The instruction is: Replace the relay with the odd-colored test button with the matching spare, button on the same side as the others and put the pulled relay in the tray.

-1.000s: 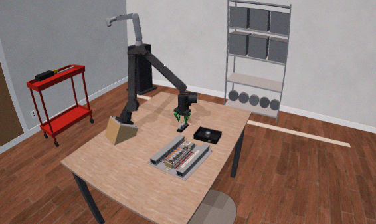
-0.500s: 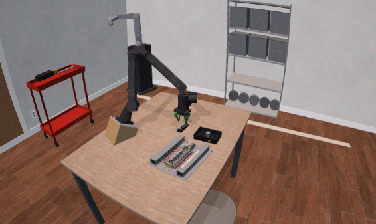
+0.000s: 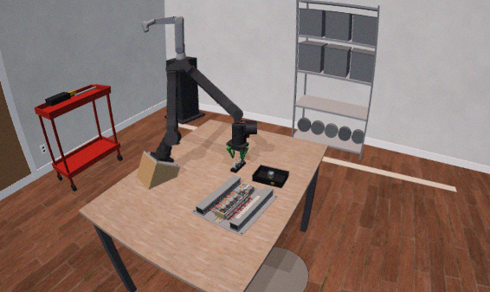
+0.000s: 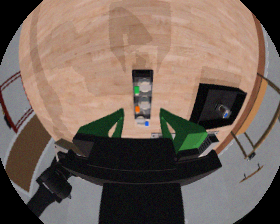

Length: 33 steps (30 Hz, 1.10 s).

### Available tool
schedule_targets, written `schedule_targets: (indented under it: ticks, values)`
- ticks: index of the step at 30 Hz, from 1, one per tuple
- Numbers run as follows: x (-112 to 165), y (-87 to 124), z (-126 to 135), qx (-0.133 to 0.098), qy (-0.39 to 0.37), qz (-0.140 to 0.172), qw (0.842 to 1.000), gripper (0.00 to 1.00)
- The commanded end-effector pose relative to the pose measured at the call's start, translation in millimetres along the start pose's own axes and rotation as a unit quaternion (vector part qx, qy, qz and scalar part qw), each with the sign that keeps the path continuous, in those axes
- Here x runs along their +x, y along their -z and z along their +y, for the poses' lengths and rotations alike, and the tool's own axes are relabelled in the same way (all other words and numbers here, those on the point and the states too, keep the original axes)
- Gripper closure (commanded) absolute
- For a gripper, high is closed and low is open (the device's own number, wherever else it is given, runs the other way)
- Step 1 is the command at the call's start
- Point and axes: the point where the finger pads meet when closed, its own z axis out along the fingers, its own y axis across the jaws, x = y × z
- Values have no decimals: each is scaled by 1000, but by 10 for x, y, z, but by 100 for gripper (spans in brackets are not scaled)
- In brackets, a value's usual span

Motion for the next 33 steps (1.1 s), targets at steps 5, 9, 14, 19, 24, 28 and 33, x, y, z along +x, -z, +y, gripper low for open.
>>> schedule_targets:
  ticks: [5,9,14,19,24,28,33]
  values:
    - [-174,47,-142,15,8,-11,1000,41]
    - [-175,48,-144,15,9,-11,1000,41]
    - [-176,48,-144,15,9,-11,1000,41]
    - [-176,49,-145,15,9,-11,1000,41]
    - [-177,49,-145,15,9,-11,1000,41]
    - [-187,55,-157,16,9,-12,1000,41]
    - [-177,43,-147,15,8,-11,1000,41]
